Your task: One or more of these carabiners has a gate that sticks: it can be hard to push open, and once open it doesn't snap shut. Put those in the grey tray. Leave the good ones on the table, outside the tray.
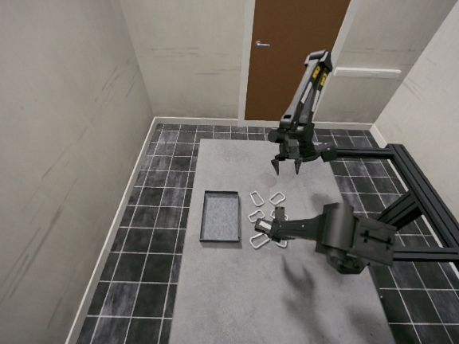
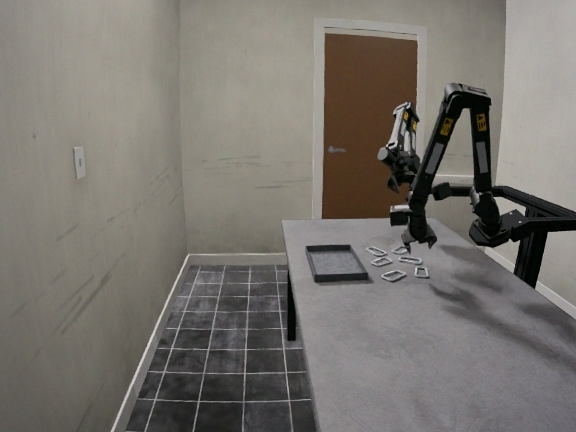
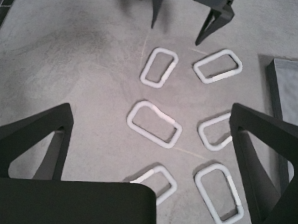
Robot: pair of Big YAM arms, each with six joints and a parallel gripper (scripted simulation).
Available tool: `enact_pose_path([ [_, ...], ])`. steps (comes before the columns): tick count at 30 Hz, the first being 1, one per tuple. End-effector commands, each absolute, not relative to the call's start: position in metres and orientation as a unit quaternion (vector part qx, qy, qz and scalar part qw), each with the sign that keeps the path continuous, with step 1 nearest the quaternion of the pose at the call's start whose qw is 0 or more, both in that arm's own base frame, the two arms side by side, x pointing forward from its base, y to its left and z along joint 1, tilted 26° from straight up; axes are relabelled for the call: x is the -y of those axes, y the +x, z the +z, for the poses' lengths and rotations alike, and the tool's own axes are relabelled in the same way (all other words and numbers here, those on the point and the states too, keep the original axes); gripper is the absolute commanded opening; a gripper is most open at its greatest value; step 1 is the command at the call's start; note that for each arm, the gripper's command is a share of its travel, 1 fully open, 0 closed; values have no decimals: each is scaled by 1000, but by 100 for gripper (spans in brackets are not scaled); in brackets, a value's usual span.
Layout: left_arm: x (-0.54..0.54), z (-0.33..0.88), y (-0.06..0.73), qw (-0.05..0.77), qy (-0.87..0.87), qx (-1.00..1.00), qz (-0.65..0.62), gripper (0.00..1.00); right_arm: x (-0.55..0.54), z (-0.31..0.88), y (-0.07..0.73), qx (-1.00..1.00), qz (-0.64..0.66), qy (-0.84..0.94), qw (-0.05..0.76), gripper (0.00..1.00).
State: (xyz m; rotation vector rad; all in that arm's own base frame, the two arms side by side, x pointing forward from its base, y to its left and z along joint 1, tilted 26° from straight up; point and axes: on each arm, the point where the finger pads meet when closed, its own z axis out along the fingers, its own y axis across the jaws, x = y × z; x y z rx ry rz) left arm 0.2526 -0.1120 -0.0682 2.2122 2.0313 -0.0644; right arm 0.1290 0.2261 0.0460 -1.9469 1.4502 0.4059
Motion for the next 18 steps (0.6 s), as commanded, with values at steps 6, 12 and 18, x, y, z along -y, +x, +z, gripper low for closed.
enact_pose_path([
  [6, 115, -74, 277, 67, 576, -815, 5, 83, -234, 57, 136, -555, 157, -739, 348, 100],
  [12, 114, -77, 285, 71, 502, -862, 17, 83, -234, 57, 136, -555, 157, -739, 348, 100],
  [18, 111, -80, 299, 80, 391, -916, 35, 83, -234, 57, 136, -555, 157, -739, 348, 100],
])
